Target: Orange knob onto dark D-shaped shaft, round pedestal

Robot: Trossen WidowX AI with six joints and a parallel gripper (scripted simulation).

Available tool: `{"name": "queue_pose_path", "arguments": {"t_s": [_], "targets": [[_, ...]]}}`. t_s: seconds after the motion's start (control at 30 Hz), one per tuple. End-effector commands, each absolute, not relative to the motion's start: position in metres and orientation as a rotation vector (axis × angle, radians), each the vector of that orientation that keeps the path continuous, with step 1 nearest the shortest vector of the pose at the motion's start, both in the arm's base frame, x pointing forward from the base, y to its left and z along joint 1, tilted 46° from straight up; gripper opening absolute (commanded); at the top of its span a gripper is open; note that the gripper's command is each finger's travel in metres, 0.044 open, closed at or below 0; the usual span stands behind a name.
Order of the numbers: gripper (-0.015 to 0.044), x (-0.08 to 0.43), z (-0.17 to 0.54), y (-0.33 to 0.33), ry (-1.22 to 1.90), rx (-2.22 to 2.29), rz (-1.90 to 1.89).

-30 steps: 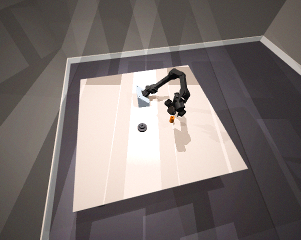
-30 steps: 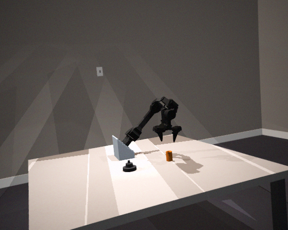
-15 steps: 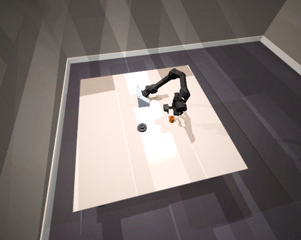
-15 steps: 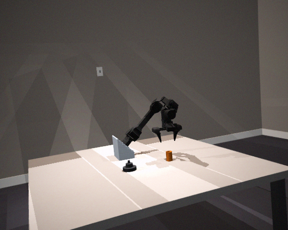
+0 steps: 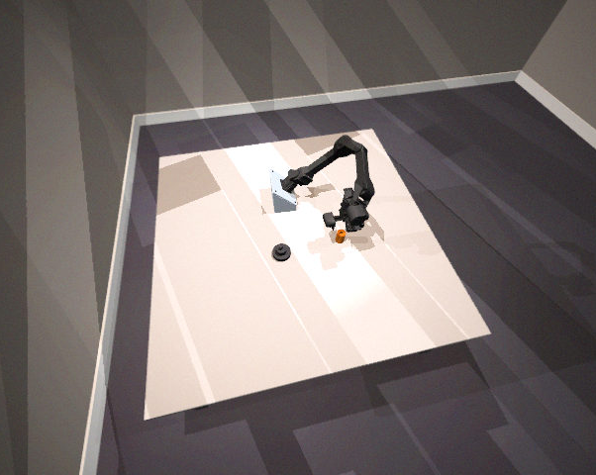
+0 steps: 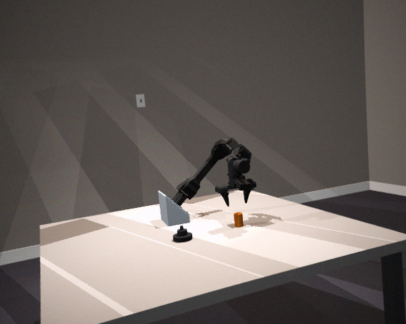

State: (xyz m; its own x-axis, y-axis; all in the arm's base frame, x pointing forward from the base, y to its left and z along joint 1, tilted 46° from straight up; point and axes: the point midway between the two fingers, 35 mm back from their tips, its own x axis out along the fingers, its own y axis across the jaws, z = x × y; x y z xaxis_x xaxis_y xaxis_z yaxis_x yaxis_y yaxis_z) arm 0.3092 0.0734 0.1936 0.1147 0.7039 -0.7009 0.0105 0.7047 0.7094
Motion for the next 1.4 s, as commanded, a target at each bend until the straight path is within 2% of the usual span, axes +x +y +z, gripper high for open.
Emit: {"name": "queue_pose_path", "arguments": {"t_s": [0.0, 1.37], "targets": [[0.0440, 0.310, 0.187, 0.081, 1.377, 0.655, 0.566], [0.0440, 0.319, 0.138, 0.130, 1.376, 0.655, 0.568]]}}
